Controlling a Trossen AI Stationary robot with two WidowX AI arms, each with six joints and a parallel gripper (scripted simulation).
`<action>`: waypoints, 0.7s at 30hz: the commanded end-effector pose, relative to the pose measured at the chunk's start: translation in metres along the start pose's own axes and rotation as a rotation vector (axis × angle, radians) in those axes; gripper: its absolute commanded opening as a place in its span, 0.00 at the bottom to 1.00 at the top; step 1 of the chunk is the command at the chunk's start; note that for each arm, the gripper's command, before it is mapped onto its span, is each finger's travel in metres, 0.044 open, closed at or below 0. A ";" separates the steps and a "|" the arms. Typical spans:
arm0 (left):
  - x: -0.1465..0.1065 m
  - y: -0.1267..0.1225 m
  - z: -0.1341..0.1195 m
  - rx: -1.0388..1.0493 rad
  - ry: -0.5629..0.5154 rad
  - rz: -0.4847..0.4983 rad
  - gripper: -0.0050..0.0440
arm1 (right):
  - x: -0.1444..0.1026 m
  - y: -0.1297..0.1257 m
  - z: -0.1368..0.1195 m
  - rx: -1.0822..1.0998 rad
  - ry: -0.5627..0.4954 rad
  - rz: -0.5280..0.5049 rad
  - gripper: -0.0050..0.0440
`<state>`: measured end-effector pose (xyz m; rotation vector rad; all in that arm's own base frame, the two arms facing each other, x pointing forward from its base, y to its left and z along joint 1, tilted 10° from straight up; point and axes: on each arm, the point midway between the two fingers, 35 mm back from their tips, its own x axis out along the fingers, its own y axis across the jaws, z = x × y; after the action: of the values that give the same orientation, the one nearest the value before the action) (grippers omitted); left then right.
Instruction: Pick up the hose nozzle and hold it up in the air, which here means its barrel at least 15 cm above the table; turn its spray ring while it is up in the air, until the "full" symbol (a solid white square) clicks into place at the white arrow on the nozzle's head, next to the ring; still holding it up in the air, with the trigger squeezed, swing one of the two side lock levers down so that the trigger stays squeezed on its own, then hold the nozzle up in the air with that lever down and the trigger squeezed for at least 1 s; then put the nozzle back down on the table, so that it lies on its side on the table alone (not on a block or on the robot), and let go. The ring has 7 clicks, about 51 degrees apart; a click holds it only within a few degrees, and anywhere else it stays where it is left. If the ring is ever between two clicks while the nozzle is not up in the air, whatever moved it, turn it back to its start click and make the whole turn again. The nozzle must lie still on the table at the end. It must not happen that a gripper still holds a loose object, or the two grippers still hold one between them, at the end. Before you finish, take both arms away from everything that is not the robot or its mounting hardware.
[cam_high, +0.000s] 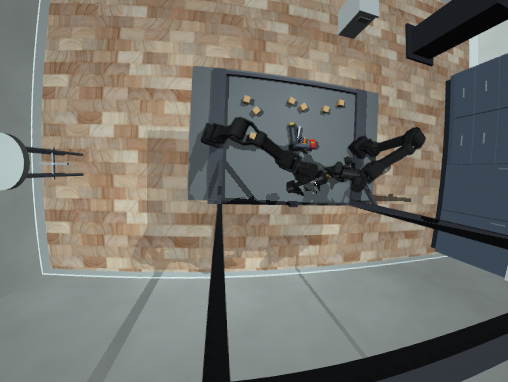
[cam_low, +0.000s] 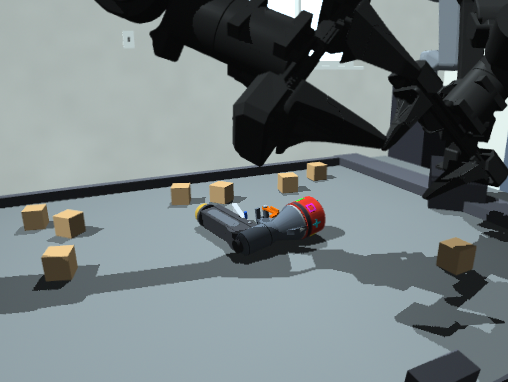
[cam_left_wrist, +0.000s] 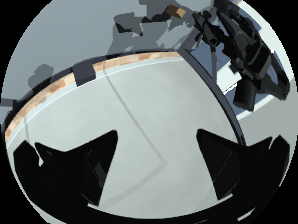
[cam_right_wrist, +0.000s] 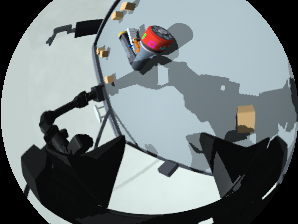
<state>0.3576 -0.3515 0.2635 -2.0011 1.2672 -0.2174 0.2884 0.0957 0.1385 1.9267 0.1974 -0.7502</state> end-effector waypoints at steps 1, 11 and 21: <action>-0.005 -0.008 -0.009 0.009 0.017 -0.019 0.92 | -0.002 0.004 -0.003 0.011 0.011 0.008 0.92; -0.005 -0.008 -0.009 0.009 0.017 -0.019 0.92 | -0.002 0.004 -0.003 0.011 0.011 0.008 0.92; -0.021 -0.021 0.000 0.119 -0.017 -0.068 0.93 | -0.002 0.014 -0.004 -0.063 0.038 0.017 0.91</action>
<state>0.3593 -0.3479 0.2632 -1.9719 1.2422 -0.2348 0.2896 0.0944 0.1389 1.8937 0.2108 -0.7411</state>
